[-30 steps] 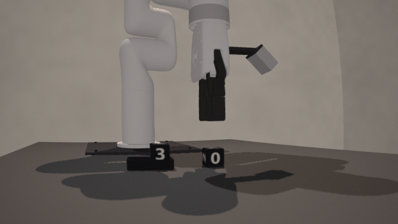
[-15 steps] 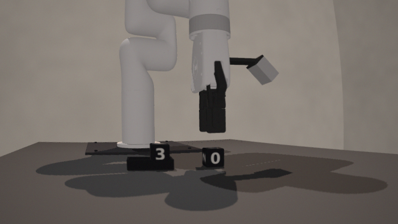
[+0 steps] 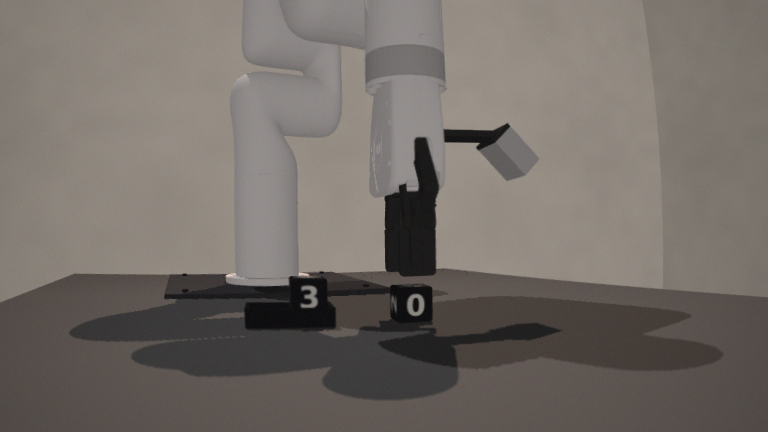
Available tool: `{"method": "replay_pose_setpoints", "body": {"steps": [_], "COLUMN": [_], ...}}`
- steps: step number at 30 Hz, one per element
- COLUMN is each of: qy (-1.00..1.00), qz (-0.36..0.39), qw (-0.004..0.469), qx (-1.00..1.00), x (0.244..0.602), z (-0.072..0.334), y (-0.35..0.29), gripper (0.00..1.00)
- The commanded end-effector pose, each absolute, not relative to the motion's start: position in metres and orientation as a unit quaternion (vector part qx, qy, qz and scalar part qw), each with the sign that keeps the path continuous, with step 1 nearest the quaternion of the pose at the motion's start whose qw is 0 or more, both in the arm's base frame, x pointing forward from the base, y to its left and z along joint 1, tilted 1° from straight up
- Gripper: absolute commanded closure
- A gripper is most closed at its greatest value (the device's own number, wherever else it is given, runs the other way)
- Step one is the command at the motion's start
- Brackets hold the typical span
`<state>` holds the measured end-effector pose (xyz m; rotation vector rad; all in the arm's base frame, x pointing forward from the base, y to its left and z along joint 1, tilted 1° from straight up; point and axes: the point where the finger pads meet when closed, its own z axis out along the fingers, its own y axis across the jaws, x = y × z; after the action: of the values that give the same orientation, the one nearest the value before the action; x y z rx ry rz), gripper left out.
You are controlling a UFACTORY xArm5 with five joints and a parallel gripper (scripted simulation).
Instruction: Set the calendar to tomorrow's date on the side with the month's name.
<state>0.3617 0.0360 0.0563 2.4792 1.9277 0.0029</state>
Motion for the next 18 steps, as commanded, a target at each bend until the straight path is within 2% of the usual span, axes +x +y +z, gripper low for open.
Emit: {"method": "replay_pose_setpoints", "body": {"steps": [1, 18], "qy": [0.614, 0.614], "qz": [0.002, 0.002], "qw": [0.002, 0.002], "qx": [0.789, 0.789], "x": [0.3630, 0.3630], "z": [0.0551, 0.0533], "y": [0.0362, 0.0362], "gripper": [0.51, 0.51]}}
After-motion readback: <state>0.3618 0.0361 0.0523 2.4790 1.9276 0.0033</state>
